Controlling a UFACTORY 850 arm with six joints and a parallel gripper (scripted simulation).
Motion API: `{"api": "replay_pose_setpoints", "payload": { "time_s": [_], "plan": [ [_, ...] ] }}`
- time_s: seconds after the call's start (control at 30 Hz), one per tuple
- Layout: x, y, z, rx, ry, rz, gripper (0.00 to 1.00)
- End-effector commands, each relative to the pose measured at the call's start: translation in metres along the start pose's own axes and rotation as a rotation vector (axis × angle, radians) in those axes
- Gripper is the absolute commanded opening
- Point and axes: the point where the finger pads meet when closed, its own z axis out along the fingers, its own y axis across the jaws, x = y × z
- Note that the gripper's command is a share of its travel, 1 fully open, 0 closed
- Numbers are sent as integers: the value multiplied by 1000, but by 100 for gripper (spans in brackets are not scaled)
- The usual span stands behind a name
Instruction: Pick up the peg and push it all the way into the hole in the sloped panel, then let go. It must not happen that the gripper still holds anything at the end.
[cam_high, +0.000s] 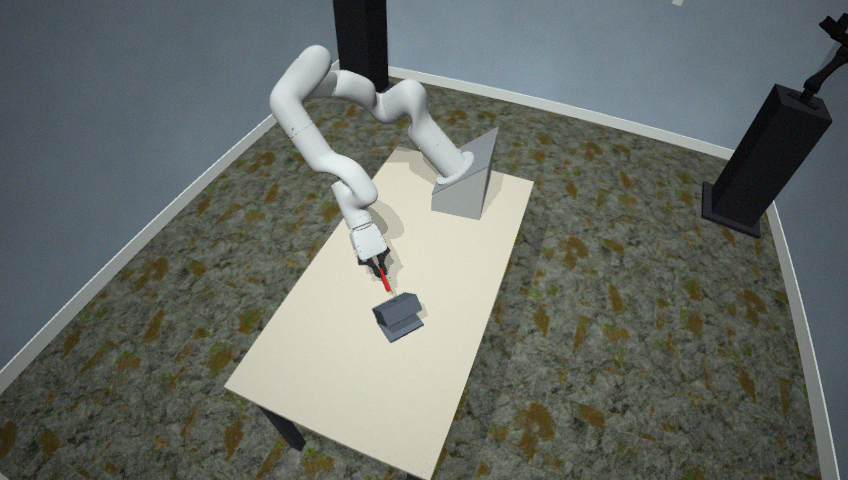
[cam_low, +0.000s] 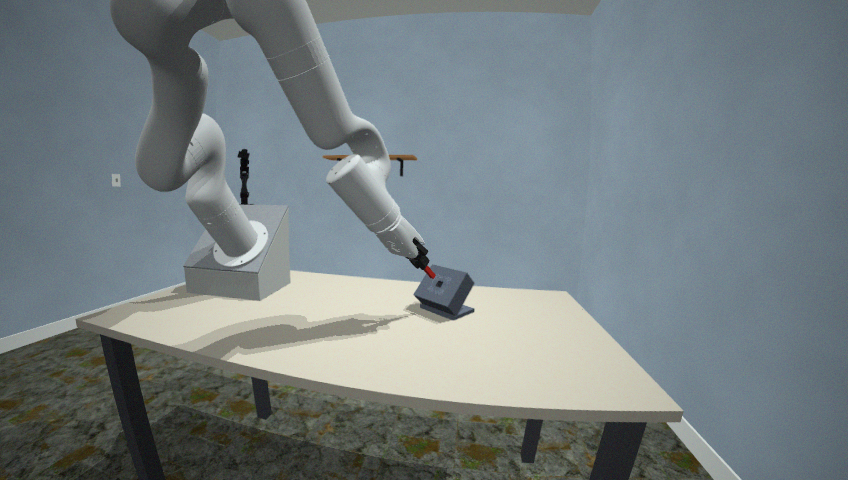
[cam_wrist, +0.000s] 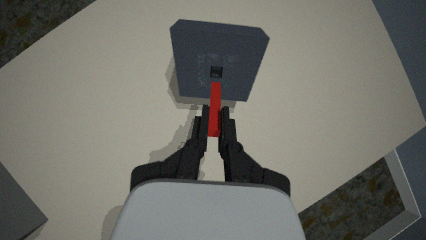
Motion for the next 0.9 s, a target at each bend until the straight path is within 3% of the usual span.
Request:
{"api": "replay_pose_setpoints", "payload": {
  "time_s": [0.0,0.87],
  "plan": [
    [1,1,5,-2,1,0,0],
    [1,1,23,-2,1,0,0]
  ]
}}
